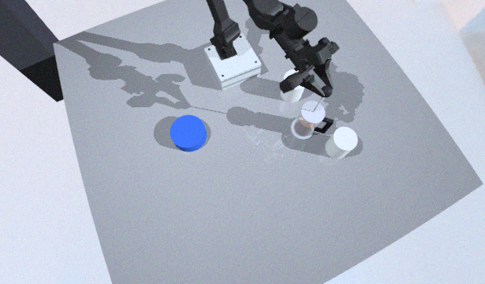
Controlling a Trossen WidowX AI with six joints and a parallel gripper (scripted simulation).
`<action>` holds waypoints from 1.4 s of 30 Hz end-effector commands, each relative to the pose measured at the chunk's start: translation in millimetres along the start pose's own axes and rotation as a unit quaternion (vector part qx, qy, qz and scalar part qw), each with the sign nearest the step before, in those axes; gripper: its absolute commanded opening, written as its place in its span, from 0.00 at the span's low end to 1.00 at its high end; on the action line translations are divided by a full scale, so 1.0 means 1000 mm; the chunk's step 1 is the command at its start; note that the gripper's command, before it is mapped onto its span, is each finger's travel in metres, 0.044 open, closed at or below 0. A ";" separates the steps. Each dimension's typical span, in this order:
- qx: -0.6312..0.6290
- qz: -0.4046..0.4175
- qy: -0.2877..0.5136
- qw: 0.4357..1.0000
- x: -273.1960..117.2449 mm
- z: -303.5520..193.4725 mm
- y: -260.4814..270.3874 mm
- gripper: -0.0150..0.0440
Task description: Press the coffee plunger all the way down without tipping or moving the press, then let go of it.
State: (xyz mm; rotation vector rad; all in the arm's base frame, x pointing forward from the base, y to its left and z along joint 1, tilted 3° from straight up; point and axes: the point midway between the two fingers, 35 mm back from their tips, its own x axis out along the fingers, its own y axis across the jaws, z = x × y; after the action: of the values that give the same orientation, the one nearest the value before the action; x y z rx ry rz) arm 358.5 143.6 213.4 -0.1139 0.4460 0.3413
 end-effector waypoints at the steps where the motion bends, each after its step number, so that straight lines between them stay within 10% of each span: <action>1: -0.003 0.001 0.032 0.999 0.011 -0.026 0.001 0.47; 42: -0.004 0.001 0.031 1.000 0.050 -0.081 -0.001 0.47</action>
State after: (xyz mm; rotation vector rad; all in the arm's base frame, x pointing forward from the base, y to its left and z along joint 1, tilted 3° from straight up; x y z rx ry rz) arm 377.2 148.0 162.7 -0.1019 0.3943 0.3432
